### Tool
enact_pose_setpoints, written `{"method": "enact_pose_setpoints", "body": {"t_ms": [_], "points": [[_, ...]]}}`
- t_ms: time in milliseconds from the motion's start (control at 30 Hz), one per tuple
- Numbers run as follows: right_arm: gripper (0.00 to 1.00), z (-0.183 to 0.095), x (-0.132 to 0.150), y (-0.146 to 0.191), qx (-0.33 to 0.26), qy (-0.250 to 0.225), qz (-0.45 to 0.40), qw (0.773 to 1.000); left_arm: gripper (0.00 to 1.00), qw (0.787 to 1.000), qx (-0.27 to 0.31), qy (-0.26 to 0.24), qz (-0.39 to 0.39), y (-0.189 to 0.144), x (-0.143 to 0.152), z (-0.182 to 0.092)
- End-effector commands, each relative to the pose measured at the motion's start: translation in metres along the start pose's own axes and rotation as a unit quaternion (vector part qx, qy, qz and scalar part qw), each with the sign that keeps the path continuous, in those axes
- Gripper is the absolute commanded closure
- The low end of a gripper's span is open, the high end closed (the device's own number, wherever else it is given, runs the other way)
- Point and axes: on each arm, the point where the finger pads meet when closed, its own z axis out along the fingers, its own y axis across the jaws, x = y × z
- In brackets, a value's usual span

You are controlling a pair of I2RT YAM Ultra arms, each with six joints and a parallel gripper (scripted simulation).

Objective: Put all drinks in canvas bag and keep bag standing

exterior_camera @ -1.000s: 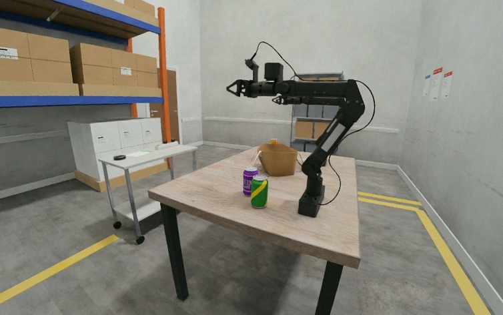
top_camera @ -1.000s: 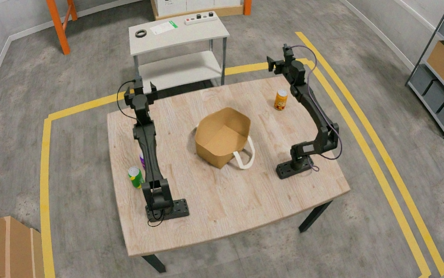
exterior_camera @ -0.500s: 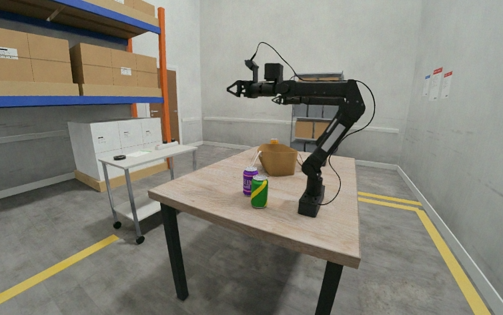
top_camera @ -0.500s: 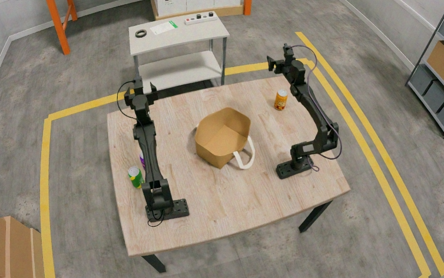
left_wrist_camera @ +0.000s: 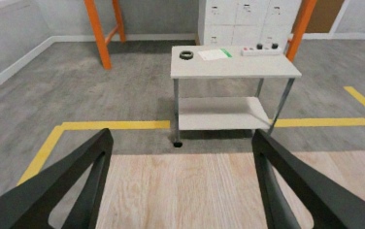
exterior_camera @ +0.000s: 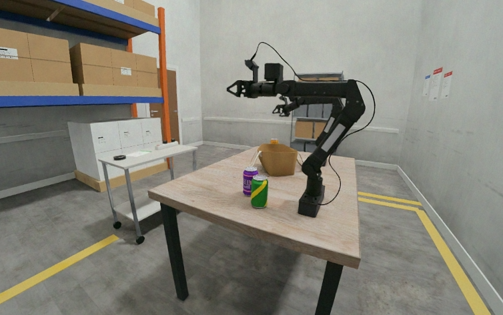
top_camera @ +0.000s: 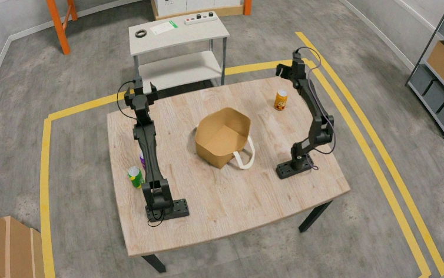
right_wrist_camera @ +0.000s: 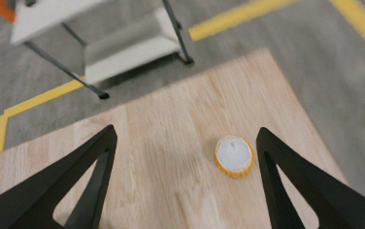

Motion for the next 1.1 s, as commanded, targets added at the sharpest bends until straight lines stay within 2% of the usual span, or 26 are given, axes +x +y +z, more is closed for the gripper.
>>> {"method": "enact_pose_setpoints", "body": {"t_ms": [0, 167, 233, 333, 533, 667, 733, 867, 900, 967, 1000, 1067], "points": [[0.00, 0.004, 0.024, -0.031, 0.054, 0.093, 0.083, 0.991, 0.00, 0.999, 0.001, -0.034, -0.004, -0.001, -0.024, -0.010], [0.00, 0.002, 0.059, -0.076, 0.138, 0.177, 0.182, 0.958, 0.00, 0.999, 0.001, -0.034, -0.004, -0.001, -0.024, -0.010], [0.00, 0.002, 0.059, -0.076, 0.138, 0.177, 0.182, 0.958, 0.00, 0.999, 0.001, -0.034, -0.004, -0.001, -0.024, -0.010], [0.00, -0.006, 0.082, -0.102, 0.193, 0.224, 0.244, 0.923, 0.00, 0.999, 0.001, -0.034, -0.004, -0.001, -0.024, -0.010], [0.00, -0.038, 0.123, -0.145, 0.309, 0.304, 0.367, 0.823, 0.00, 0.999, 0.001, -0.034, -0.004, -0.001, -0.024, -0.010], [0.00, -0.066, 0.147, -0.165, 0.377, 0.344, 0.435, 0.742, 0.00, 0.999, 0.001, -0.034, -0.004, -0.001, -0.024, -0.010], [0.00, -0.075, 0.150, -0.168, 0.403, 0.359, 0.467, 0.700, 0.00, 0.999, 0.001, -0.034, -0.004, -0.001, -0.024, -0.010], [0.00, -0.075, 0.151, -0.173, 0.409, 0.361, 0.474, 0.691, 0.00, 0.999, 0.001, -0.034, -0.004, -0.001, -0.024, -0.010], [0.00, -0.073, 0.149, -0.176, 0.407, 0.358, 0.473, 0.694, 0.00, 0.999, 0.001, -0.034, -0.004, -0.001, -0.024, -0.010], [0.00, -0.067, 0.142, -0.182, 0.398, 0.338, 0.451, 0.724, 0.00, 0.999, 0.001, -0.034, -0.004, -0.001, -0.024, -0.010], [0.00, -0.064, 0.149, -0.187, 0.404, 0.347, 0.448, 0.718, 0.00, 0.999, 0.001, -0.034, -0.004, -0.001, -0.024, -0.010], [0.00, -0.072, 0.151, -0.179, 0.400, 0.345, 0.441, 0.726, 0.00, 0.999, 0.001, -0.034, -0.004, -0.001, -0.024, -0.010]]}}
